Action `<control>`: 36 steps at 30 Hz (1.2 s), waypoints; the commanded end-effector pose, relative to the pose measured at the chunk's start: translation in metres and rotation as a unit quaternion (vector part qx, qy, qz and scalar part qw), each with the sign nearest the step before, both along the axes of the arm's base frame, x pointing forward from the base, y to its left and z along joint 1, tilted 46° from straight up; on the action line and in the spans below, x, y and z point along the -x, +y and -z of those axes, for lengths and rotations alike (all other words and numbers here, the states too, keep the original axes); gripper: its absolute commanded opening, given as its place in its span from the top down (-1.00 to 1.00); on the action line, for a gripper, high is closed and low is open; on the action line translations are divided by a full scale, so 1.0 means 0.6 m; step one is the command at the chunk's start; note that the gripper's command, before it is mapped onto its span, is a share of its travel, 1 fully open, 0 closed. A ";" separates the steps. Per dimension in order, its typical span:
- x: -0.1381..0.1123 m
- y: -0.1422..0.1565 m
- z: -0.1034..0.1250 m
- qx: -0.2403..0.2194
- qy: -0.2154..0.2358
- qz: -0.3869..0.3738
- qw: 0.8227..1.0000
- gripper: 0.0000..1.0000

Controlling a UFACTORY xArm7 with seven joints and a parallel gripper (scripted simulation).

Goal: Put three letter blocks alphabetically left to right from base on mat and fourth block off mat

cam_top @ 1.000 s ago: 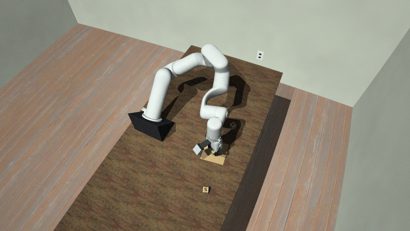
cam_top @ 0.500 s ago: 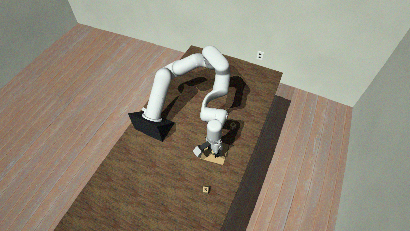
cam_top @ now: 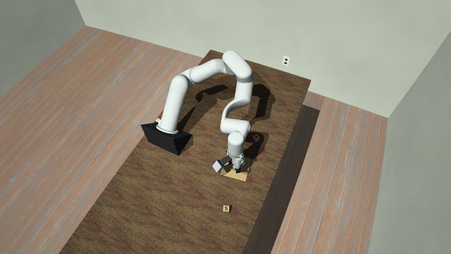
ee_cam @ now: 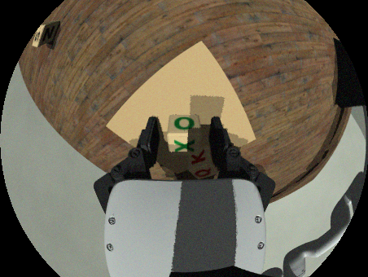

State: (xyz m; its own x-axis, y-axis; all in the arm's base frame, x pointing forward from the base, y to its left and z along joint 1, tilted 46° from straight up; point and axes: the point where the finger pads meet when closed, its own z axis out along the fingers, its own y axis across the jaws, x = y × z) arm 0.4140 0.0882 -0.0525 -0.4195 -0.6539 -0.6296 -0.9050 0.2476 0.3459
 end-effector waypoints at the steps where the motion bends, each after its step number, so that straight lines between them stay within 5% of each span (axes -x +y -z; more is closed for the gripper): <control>1: -0.002 -0.003 -0.001 0.001 -0.001 0.002 1.000 -0.28; 23: -0.002 -0.003 -0.001 0.001 -0.001 0.002 1.000 -0.28; 24: -0.002 -0.003 -0.001 0.001 -0.001 0.002 1.000 0.05; 36: -0.002 -0.003 -0.001 0.001 -0.001 0.002 1.000 0.05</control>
State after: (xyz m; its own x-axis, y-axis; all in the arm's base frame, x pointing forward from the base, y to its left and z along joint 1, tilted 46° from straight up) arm 0.4140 0.0882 -0.0525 -0.4195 -0.6539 -0.6296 -0.9050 0.2476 0.3459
